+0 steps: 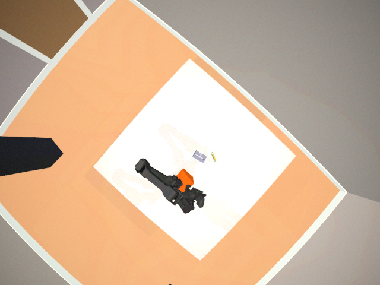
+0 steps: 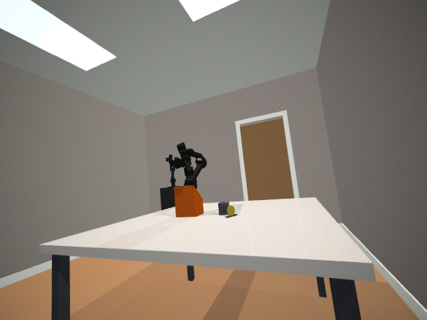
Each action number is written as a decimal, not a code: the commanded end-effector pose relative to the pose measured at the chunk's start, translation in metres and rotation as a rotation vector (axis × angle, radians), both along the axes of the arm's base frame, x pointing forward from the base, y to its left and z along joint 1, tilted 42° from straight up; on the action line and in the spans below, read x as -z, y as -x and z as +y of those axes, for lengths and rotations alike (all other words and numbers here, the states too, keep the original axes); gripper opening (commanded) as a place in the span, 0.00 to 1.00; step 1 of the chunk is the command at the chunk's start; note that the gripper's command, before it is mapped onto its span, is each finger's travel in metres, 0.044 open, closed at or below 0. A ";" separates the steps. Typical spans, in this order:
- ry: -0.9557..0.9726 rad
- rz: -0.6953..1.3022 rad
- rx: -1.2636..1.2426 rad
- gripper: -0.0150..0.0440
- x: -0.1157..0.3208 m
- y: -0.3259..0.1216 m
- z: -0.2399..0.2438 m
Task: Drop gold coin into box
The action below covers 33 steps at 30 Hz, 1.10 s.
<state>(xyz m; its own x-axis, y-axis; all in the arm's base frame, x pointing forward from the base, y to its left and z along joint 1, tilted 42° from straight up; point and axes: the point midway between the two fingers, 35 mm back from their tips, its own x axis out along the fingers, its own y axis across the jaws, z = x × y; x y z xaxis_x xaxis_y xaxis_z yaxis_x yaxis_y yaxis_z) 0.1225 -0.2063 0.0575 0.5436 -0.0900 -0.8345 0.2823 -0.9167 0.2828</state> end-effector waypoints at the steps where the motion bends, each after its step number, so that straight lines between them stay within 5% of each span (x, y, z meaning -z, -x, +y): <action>1: 0.290 -0.016 -0.939 0.53 0.007 -0.068 0.012; 33: 0.890 -0.549 -2.438 0.53 0.045 -0.179 0.083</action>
<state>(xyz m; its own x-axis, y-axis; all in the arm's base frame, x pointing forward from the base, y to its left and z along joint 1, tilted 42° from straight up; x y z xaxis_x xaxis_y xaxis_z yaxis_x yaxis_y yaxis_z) 0.2539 -0.1594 0.0322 0.3657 0.4113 -0.8349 0.5295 0.6458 0.5501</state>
